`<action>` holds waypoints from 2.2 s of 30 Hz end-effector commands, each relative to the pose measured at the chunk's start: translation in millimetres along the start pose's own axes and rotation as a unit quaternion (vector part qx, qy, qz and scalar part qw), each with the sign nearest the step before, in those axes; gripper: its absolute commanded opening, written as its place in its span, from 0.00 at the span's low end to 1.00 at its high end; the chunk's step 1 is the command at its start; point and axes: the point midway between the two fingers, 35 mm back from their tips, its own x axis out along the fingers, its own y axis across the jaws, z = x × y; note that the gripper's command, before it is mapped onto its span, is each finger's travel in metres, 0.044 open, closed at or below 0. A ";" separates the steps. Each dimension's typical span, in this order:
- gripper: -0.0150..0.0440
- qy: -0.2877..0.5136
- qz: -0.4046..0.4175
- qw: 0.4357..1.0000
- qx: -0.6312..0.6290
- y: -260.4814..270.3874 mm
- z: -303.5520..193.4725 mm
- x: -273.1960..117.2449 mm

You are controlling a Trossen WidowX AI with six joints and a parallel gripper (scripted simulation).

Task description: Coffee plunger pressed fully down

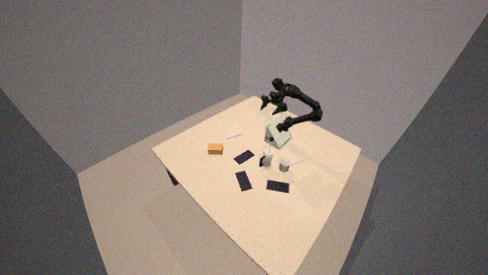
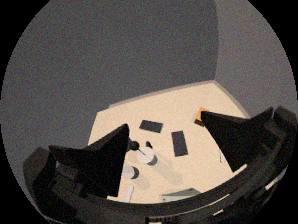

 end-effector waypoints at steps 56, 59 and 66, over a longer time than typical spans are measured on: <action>0.91 0.041 0.154 0.979 -0.129 76.5 -110.3 102.3; 0.78 0.041 0.154 0.979 -0.129 76.5 -110.3 102.3; 0.47 0.041 0.154 0.979 -0.129 76.5 -110.3 102.3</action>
